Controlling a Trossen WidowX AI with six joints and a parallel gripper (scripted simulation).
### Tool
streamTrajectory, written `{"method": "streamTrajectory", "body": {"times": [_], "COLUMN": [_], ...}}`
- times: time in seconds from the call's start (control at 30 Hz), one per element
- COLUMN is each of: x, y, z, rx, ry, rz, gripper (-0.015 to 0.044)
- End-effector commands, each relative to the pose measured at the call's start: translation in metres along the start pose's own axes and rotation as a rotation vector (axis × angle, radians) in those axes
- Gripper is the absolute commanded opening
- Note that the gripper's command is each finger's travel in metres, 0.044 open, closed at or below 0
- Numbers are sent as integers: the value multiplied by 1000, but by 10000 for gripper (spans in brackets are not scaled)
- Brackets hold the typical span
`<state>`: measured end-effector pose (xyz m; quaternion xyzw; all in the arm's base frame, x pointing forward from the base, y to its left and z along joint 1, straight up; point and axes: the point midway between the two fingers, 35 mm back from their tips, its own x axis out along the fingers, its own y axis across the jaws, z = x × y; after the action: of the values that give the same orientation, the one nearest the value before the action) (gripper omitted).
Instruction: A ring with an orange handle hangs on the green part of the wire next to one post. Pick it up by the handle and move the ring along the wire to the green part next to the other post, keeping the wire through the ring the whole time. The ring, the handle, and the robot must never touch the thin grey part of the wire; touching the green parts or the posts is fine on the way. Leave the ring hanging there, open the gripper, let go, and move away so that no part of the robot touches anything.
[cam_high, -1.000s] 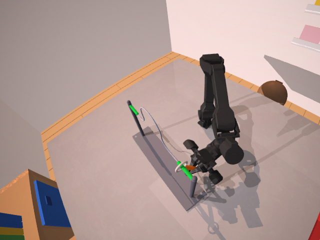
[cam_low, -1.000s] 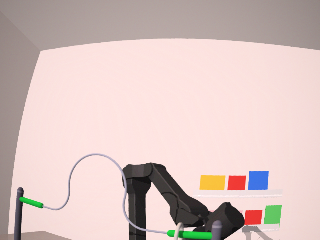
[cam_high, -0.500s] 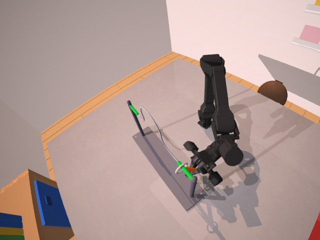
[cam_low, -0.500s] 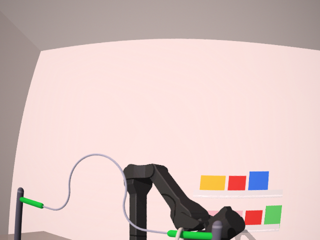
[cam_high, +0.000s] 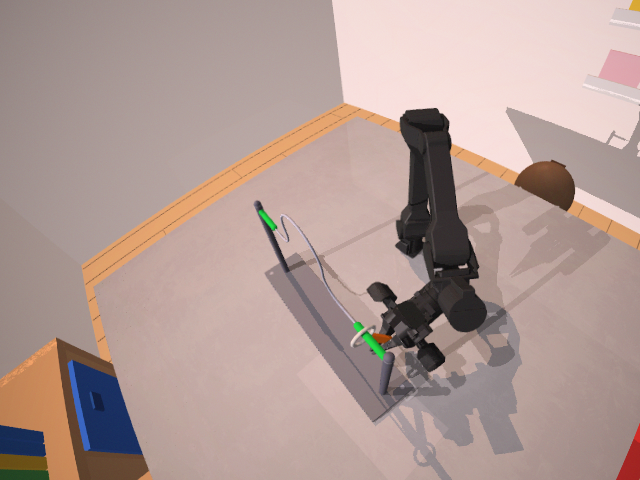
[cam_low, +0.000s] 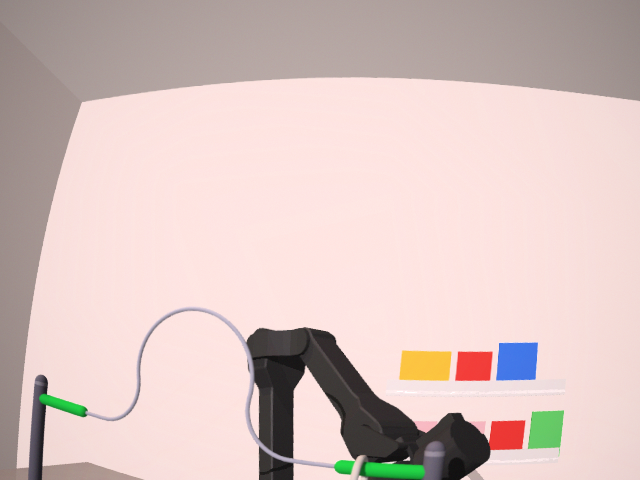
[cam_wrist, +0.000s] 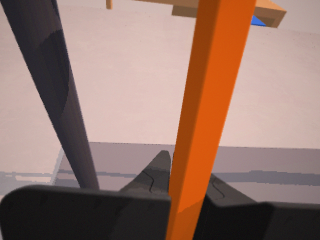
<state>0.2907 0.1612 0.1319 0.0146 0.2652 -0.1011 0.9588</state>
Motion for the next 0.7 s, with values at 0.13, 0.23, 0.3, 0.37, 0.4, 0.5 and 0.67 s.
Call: {"method": "streamTrajectory", "body": {"times": [0.13,0.23,0.3,0.37,0.4,0.5,0.67], "x": [0,0,-1,-4,-7,-18,-39], "y": [0,0,0,0,1,1,1], "z": [0,0,0,0,-1,-1,-2], "rx": [0,0,0,1,1,2,3], "ry": [0,0,0,2,3,6,6], "rz": [0,0,0,0,-1,-2,-3], "gripper": [7,86,139,160,160,160,160]}}
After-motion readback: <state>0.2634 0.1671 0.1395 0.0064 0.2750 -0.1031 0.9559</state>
